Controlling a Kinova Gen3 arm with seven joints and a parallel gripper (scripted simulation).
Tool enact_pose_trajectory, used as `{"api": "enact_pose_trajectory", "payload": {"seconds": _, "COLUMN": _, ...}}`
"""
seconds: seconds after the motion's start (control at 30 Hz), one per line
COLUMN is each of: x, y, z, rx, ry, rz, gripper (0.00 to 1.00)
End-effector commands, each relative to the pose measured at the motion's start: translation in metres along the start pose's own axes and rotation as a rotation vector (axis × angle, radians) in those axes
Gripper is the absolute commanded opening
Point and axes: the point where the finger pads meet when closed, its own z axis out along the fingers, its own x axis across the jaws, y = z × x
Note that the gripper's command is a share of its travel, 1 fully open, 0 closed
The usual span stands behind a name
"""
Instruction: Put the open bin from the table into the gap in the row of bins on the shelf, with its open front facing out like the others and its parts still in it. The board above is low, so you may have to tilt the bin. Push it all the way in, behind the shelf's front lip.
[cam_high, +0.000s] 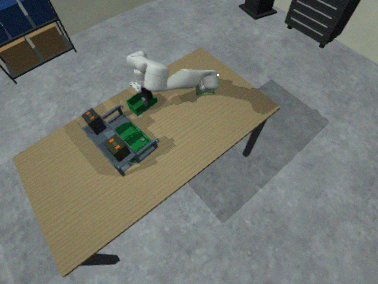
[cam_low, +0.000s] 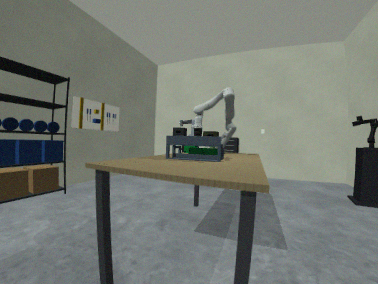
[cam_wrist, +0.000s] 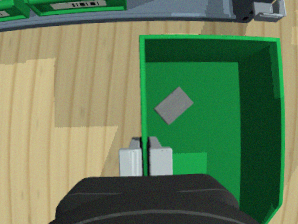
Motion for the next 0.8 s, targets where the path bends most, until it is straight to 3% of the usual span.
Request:
{"api": "enact_pose_trajectory", "payload": {"seconds": 0.0, "x": 0.0026, "y": -0.0017, "z": -0.0007, "rx": 0.005, "ry": 0.006, "rz": -0.007, "gripper": 0.00}}
{"api": "enact_pose_trajectory", "payload": {"seconds": 0.77, "x": 0.0030, "y": -0.0100, "z": -0.0004, "rx": 0.004, "ry": 0.007, "rz": -0.007, "gripper": 0.00}}
